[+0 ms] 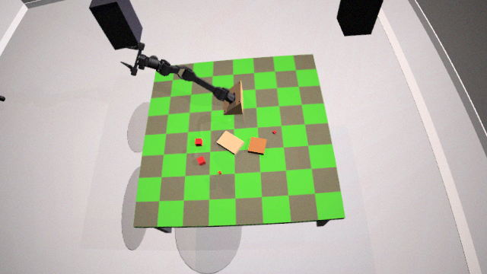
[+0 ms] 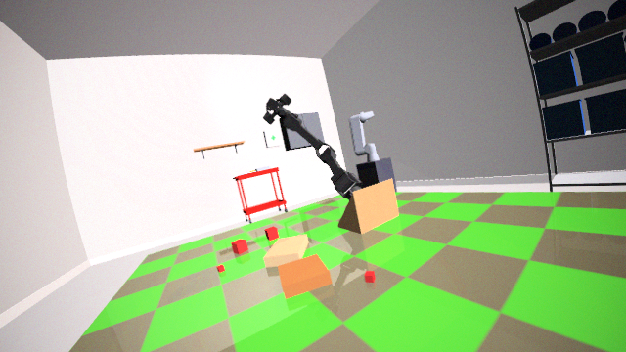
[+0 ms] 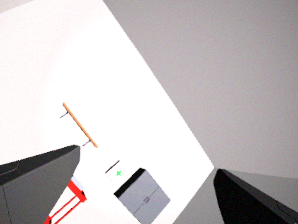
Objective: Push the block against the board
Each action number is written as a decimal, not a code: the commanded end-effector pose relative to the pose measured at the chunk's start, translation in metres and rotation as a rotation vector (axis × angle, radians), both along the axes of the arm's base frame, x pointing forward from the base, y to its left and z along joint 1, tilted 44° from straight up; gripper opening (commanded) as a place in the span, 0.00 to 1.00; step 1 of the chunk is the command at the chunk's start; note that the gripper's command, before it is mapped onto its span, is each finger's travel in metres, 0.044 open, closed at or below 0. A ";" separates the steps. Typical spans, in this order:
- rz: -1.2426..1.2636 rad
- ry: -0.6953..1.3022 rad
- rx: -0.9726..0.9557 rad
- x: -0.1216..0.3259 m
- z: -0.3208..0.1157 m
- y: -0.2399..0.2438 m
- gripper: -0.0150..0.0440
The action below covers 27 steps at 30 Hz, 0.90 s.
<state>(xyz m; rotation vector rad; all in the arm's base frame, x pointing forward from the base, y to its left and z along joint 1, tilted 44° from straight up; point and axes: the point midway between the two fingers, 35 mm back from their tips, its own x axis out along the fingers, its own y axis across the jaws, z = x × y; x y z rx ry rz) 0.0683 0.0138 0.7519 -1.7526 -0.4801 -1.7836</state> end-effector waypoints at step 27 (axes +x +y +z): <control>0.190 0.614 -0.016 0.202 -0.086 0.036 0.25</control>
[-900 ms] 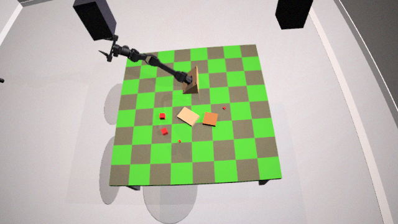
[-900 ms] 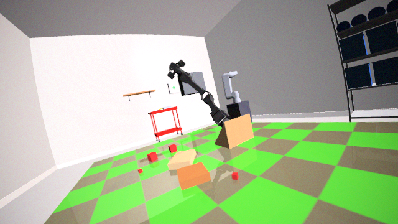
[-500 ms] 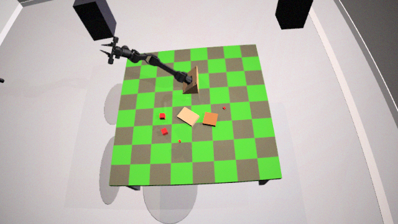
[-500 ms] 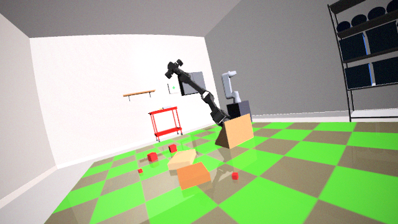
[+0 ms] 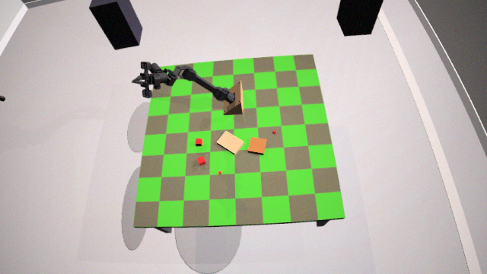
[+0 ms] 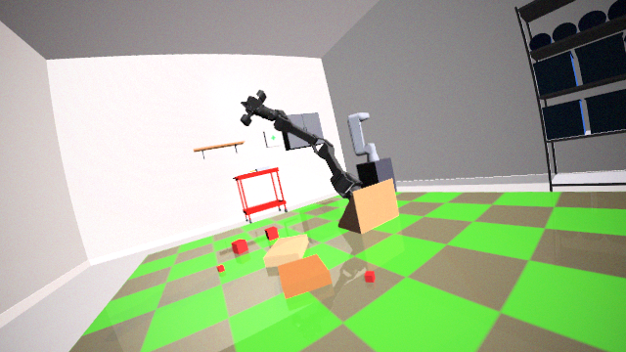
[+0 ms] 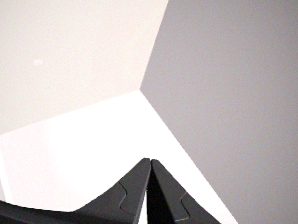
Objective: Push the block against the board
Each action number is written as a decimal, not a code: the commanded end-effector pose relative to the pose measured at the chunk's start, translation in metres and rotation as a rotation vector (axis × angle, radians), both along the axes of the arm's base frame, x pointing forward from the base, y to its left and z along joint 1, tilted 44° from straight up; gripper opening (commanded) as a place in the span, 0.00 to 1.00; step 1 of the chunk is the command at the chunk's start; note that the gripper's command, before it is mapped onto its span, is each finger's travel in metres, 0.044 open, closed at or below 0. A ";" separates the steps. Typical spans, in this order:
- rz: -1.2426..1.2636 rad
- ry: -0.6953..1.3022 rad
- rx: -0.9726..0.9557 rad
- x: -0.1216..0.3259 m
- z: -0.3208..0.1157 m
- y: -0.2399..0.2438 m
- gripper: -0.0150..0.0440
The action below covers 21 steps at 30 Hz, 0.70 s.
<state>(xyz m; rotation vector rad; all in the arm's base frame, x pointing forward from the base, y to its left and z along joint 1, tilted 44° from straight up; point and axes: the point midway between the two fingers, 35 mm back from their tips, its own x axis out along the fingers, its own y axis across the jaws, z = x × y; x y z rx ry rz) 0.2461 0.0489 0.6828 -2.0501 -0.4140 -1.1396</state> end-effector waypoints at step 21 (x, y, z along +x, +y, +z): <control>0.109 0.639 0.293 0.150 -0.167 -0.014 0.25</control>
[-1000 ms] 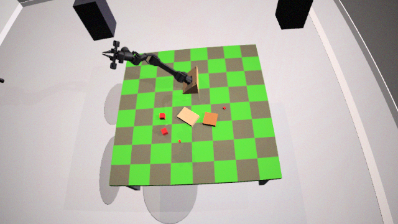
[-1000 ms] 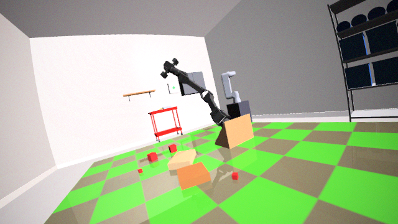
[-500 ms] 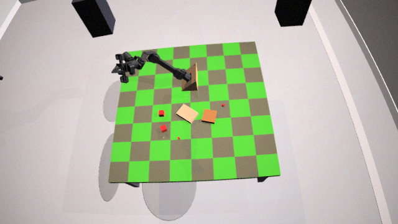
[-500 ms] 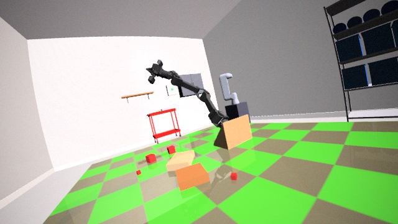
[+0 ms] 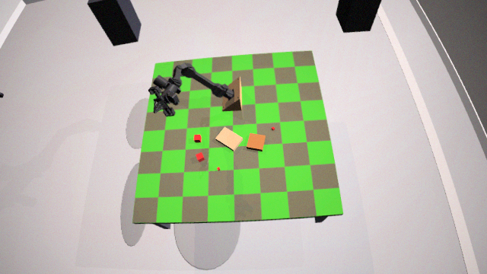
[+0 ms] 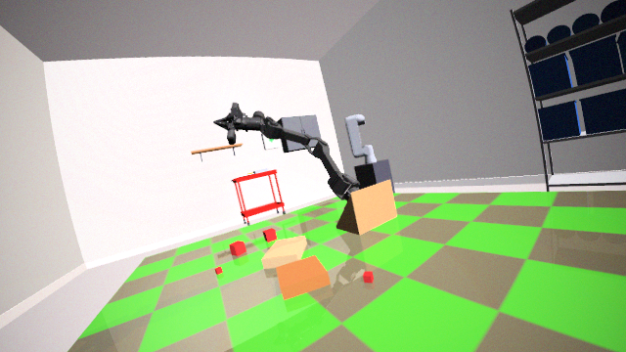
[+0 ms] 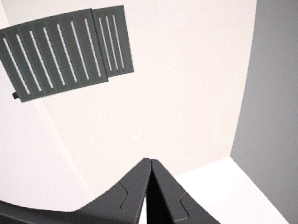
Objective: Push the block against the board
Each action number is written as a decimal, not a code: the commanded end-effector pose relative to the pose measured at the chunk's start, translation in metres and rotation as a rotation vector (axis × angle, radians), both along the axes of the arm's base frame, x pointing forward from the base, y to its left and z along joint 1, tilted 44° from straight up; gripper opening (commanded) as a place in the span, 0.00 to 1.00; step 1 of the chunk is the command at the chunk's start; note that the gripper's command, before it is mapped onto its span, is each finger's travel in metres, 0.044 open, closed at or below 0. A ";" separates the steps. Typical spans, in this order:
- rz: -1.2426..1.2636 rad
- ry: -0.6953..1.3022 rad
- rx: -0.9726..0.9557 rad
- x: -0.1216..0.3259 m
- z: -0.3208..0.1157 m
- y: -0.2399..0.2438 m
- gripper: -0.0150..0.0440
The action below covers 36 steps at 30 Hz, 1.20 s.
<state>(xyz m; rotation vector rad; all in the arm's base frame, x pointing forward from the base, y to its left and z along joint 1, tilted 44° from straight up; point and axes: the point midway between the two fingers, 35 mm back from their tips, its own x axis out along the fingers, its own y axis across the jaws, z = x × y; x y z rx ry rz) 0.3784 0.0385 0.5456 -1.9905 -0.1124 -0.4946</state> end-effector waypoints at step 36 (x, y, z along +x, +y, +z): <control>-0.607 0.978 0.577 0.008 -0.358 -0.099 0.25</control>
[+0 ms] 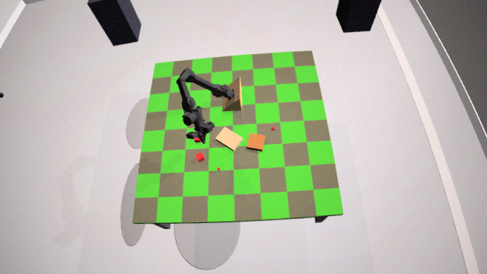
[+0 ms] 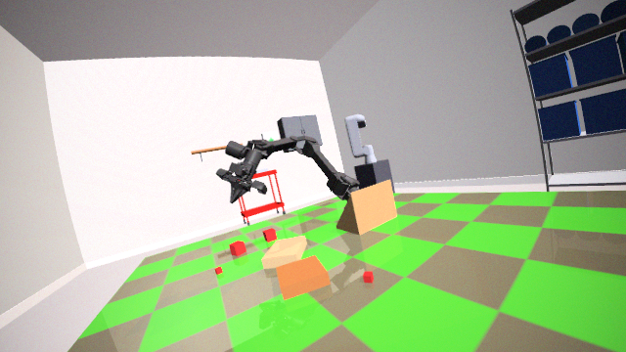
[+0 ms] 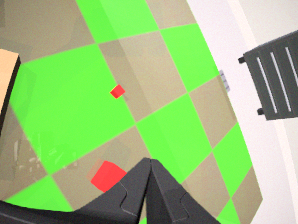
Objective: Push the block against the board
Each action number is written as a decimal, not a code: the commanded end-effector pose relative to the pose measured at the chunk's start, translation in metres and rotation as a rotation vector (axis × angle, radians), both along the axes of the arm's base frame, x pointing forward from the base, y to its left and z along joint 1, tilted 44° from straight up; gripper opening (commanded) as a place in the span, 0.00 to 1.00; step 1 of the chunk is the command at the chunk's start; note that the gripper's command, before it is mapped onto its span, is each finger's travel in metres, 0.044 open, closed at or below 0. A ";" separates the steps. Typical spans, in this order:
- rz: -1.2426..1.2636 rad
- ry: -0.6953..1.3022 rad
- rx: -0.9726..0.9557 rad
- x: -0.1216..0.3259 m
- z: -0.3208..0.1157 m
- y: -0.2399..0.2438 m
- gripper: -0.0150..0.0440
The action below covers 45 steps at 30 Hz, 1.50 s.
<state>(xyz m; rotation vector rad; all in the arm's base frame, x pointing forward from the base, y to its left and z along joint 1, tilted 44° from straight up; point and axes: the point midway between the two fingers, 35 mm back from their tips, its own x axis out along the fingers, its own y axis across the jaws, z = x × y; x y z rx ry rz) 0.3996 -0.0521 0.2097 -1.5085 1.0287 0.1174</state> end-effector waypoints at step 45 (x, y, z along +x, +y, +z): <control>-0.534 0.467 -0.039 -0.126 -0.151 -0.091 0.25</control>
